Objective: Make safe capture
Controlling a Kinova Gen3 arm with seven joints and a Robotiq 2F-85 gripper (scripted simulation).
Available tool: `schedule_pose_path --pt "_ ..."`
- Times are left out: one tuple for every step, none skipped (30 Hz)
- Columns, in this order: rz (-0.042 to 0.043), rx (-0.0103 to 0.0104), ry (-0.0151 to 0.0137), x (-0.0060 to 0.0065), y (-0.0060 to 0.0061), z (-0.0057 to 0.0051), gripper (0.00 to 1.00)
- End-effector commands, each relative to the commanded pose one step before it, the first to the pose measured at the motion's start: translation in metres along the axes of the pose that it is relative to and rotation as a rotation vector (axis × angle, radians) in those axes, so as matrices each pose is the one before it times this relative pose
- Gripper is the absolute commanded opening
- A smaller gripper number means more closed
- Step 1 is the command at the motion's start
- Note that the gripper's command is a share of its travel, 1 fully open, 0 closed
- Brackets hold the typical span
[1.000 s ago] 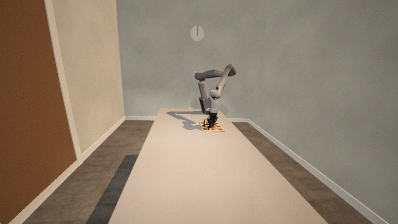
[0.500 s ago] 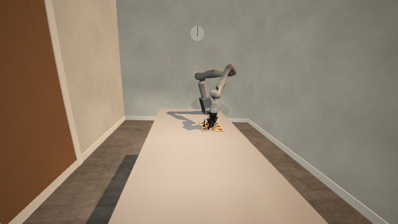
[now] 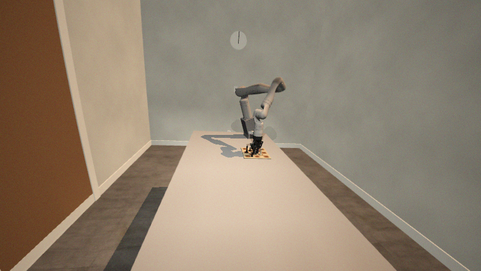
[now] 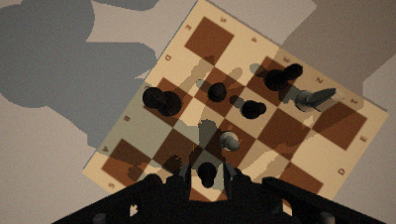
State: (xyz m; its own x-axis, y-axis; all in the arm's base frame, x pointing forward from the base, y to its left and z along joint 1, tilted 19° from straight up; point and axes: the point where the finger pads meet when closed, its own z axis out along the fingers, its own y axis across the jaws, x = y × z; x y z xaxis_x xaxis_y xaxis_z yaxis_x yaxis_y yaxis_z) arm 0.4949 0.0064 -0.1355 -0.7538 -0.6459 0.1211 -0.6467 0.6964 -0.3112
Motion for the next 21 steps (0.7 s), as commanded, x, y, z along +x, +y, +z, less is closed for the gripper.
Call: schedule_pose_path --pt "-0.00003 0.00043 -0.00165 -0.00074 -0.00019 -0.00076 0.34" --pt "0.00000 0.00000 0.00000 0.00000 0.00000 0.00000 0.00" --pt "0.00000 0.00000 0.00000 0.00000 0.00000 0.00000 0.00" --pt "0.00000 0.00000 0.00000 0.00000 0.00000 0.00000 0.00" --pt "0.00000 0.00000 0.00000 0.00000 0.00000 0.00000 0.00" --pt "0.00000 0.00000 0.00000 0.00000 0.00000 0.00000 0.00" --pt "0.00000 0.00000 0.00000 0.00000 0.00000 0.00000 0.00" --pt "0.00000 0.00000 0.00000 0.00000 0.00000 0.00000 0.00" --pt "0.00000 0.00000 0.00000 0.00000 0.00000 0.00000 0.00" --pt "0.00000 0.00000 0.00000 0.00000 0.00000 0.00000 0.00" --pt "0.00000 0.00000 0.00000 0.00000 0.00000 0.00000 0.00" --pt "0.00000 0.00000 0.00000 0.00000 0.00000 0.00000 0.00" --pt "0.00000 0.00000 0.00000 0.00000 0.00000 0.00000 0.00" --pt "0.00000 0.00000 0.00000 0.00000 0.00000 0.00000 0.00" --pt "0.00000 0.00000 0.00000 0.00000 0.00000 0.00000 0.00" --pt "0.00000 0.00000 0.00000 0.00000 0.00000 0.00000 0.00" --pt "0.00000 0.00000 0.00000 0.00000 0.00000 0.00000 0.00" --pt "0.00000 0.00000 0.00000 0.00000 0.00000 0.00000 0.00" --pt "0.00000 0.00000 0.00000 0.00000 0.00000 0.00000 0.00" --pt "0.00000 0.00000 0.00000 0.00000 0.00000 0.00000 0.00" --pt "0.00000 0.00000 0.00000 0.00000 0.00000 0.00000 0.00"
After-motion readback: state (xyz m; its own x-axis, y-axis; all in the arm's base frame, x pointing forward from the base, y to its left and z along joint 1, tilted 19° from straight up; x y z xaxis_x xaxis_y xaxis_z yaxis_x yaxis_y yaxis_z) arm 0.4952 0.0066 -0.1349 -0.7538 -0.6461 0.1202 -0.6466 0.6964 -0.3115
